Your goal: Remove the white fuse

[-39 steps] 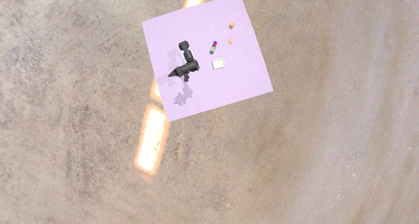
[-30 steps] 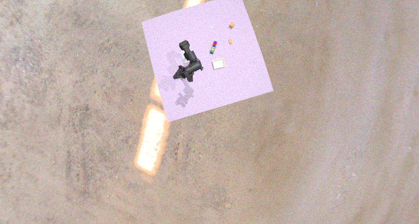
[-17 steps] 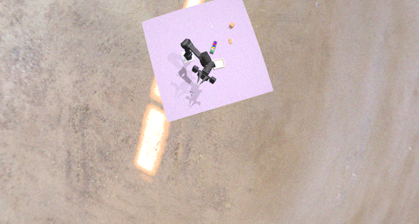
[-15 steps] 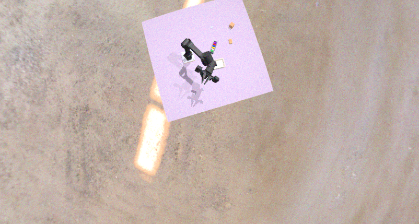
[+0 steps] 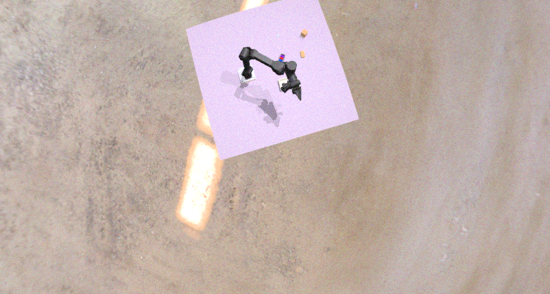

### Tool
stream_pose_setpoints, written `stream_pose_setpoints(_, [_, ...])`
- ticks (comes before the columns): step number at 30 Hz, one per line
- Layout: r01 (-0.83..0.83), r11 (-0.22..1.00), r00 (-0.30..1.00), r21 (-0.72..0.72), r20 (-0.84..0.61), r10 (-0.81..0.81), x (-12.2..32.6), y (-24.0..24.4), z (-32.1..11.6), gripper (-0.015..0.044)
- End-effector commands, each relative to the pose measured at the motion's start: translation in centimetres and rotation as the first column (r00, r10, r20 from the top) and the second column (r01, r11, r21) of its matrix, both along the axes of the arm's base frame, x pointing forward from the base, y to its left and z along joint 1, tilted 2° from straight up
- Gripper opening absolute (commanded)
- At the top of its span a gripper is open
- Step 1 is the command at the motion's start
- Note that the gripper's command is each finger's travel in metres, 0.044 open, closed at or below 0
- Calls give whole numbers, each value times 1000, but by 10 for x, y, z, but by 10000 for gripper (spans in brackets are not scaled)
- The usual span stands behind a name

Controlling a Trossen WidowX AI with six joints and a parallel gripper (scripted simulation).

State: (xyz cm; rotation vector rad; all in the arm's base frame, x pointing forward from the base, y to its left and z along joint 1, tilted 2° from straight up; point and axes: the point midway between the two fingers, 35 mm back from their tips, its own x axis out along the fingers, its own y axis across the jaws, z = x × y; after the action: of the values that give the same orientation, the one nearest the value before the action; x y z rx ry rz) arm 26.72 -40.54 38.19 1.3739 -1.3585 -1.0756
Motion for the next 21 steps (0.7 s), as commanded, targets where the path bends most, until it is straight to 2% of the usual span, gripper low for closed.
stream_pose_setpoints(1, [-197, 969, 934, 146, -272, 231, 50, 36, -42, 74])
stream_pose_setpoints(6, [-366, 864, 702, 346, -507, 500, 93, 90, -98, 74])
stream_pose_setpoints(11, [-457, 698, 342, 552, -616, 710, 114, 155, -154, 74])
stream_pose_setpoints(16, [-457, 495, -76, 739, -587, 806, 115, 227, -204, 74])
stream_pose_setpoints(21, [-364, 285, -468, 887, -439, 767, 95, 298, -244, 74])
